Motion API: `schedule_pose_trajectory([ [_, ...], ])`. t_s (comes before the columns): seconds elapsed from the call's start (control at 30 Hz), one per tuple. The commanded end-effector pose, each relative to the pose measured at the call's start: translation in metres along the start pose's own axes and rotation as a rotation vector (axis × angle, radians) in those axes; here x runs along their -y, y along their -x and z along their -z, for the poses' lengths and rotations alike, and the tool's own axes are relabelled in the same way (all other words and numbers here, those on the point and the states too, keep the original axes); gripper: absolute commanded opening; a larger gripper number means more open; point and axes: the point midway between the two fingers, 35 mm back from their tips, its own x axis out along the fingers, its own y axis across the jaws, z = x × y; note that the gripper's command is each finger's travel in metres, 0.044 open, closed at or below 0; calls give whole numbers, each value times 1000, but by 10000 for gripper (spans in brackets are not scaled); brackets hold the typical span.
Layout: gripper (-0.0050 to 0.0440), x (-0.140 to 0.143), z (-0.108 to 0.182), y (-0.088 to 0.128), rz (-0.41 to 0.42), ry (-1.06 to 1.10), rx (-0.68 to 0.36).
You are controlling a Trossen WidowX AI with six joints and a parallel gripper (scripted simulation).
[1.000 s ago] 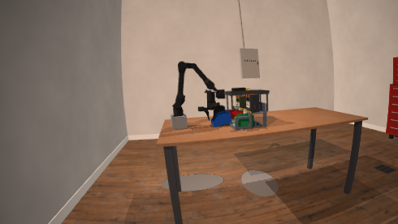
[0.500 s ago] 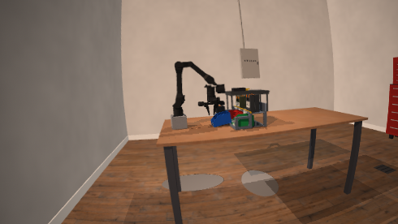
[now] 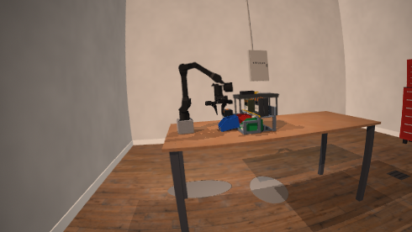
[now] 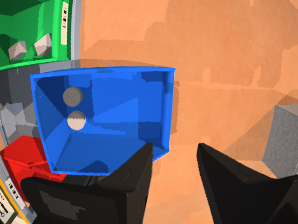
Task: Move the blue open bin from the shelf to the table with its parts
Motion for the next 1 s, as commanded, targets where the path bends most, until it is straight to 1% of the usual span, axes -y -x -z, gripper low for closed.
schedule_pose_trajectory([
  [0.0, 150, -3, -1, 1, -18, -1, 3],
  [0.1, 150, -3, -1, -4, -19, -2, 4],
  [0.5, 150, -3, -1, -4, -19, -2, 4],
  [0.67, 150, -3, -1, -9, -19, -2, 4],
  [0.97, 150, -3, -1, -9, -19, -2, 4],
])
